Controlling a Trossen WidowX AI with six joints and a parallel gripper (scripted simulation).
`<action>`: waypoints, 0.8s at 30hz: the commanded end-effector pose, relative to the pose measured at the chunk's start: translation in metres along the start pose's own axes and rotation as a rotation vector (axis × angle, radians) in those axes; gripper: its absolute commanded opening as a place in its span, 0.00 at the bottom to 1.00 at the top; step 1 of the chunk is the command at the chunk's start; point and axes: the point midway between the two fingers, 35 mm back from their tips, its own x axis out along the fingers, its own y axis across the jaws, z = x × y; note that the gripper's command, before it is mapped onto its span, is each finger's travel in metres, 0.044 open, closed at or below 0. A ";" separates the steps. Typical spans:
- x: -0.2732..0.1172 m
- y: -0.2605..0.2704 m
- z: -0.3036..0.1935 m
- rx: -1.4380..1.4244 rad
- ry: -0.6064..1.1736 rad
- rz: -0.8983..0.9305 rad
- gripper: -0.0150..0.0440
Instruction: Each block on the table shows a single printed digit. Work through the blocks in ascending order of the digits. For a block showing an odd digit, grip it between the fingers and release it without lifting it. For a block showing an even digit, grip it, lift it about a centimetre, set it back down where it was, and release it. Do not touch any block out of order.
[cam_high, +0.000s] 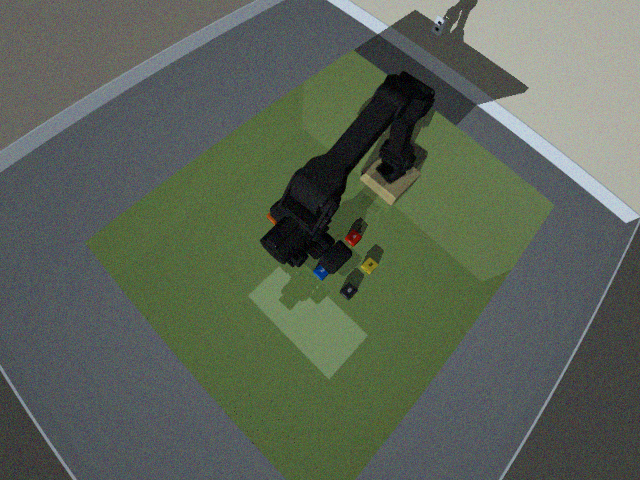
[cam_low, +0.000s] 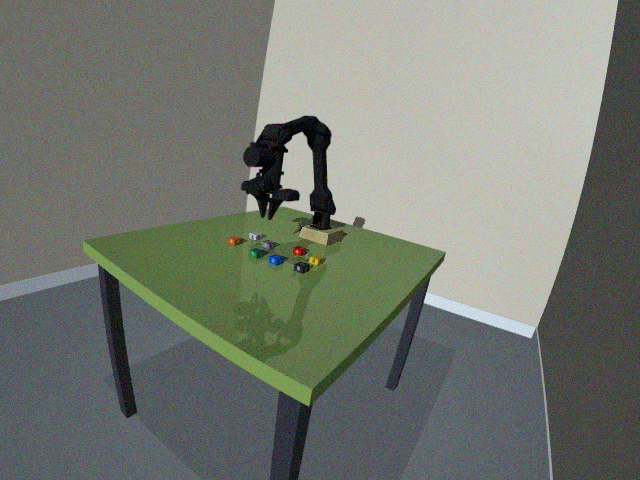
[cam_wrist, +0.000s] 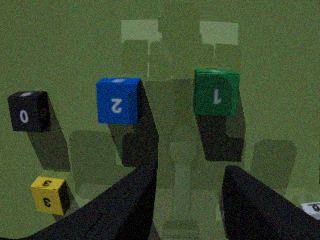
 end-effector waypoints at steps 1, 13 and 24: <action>0.001 0.048 -0.016 -0.021 0.007 0.005 0.46; 0.082 0.051 -0.018 -0.021 0.007 0.005 0.81; 0.090 0.051 -0.018 -0.021 0.007 0.005 0.93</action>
